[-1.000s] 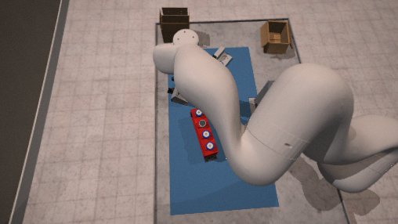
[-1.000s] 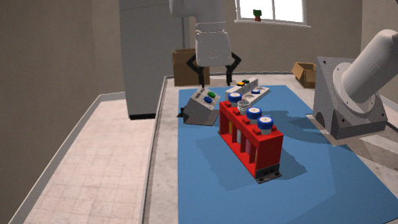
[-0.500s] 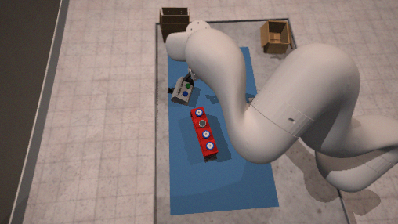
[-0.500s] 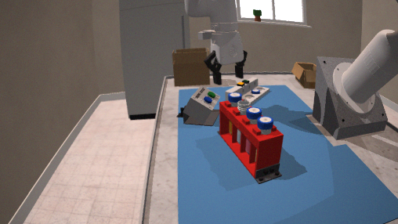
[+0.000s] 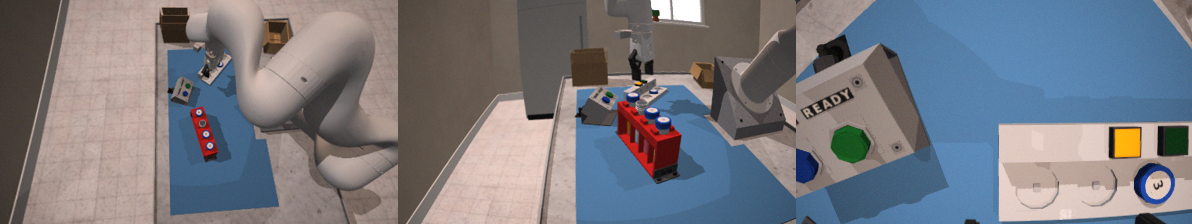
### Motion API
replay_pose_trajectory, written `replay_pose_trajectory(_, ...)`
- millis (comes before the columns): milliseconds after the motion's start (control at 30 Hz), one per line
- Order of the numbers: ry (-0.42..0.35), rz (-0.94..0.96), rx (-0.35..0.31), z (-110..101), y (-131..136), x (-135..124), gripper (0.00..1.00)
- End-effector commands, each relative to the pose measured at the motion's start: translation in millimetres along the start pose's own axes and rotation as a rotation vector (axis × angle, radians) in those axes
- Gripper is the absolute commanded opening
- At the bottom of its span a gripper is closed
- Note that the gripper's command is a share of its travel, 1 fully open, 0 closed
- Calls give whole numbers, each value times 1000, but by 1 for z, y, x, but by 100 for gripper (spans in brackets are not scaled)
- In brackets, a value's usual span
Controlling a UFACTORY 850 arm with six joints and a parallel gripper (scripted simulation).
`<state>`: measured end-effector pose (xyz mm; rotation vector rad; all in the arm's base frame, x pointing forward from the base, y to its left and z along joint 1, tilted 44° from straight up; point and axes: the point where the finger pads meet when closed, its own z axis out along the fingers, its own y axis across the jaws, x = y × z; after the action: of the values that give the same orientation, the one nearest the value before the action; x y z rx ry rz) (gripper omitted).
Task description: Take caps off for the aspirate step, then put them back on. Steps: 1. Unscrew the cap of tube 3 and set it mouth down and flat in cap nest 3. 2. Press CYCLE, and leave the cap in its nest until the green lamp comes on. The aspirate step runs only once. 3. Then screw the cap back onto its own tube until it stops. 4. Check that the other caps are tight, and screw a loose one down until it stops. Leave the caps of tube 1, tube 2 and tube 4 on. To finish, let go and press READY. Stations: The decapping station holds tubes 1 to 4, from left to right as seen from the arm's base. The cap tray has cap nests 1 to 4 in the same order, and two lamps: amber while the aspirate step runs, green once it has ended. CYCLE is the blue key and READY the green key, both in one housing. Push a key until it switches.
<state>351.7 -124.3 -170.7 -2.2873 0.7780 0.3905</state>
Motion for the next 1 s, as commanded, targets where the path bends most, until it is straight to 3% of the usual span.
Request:
replay_pose_trajectory(0, 6, -5, 2, 0, 25, -2, 100)
replay_pose_trajectory(433, 6, -5, 2, 5, 107, -16, 100)
replay_pose_trajectory(967, 6, -5, 2, 5, 111, -17, 100)
